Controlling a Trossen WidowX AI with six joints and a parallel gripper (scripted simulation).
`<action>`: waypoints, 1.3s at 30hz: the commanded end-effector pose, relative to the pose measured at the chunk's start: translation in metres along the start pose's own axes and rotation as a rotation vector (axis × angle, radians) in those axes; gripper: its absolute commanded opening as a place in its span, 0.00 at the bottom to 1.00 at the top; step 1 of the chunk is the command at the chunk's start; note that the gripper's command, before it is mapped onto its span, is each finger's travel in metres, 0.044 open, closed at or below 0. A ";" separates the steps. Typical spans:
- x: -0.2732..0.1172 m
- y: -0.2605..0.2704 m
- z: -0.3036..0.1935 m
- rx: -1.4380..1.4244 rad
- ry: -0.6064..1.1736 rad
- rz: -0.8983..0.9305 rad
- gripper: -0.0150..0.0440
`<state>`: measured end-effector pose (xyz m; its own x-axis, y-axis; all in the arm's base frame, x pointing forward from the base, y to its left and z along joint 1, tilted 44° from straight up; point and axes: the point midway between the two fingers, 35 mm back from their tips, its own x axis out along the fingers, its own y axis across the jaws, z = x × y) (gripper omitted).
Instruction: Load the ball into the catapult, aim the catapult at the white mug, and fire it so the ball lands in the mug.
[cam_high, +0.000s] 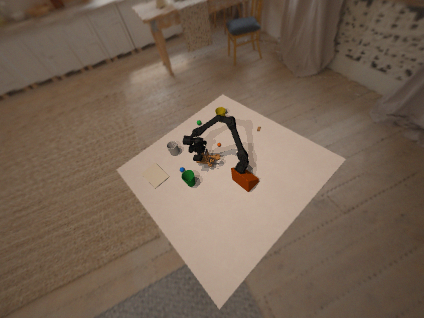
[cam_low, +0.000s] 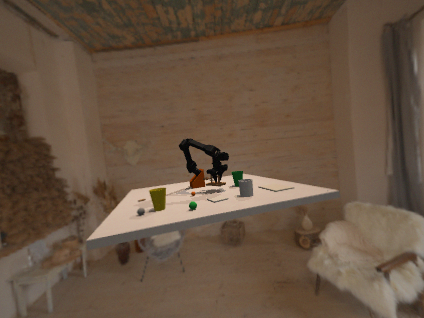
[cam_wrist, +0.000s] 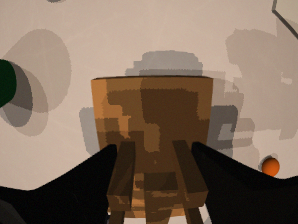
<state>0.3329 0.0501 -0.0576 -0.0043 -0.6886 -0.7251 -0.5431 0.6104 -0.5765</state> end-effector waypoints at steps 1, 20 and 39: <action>-0.005 -0.008 0.006 0.153 -0.015 -0.008 0.25; 0.008 -0.017 0.007 0.205 -0.015 -0.008 0.25; 0.039 -0.018 0.008 0.205 -0.015 -0.009 0.25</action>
<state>0.3483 0.0163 -0.0757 0.0021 -0.6882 -0.7256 -0.3527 0.6784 -0.6445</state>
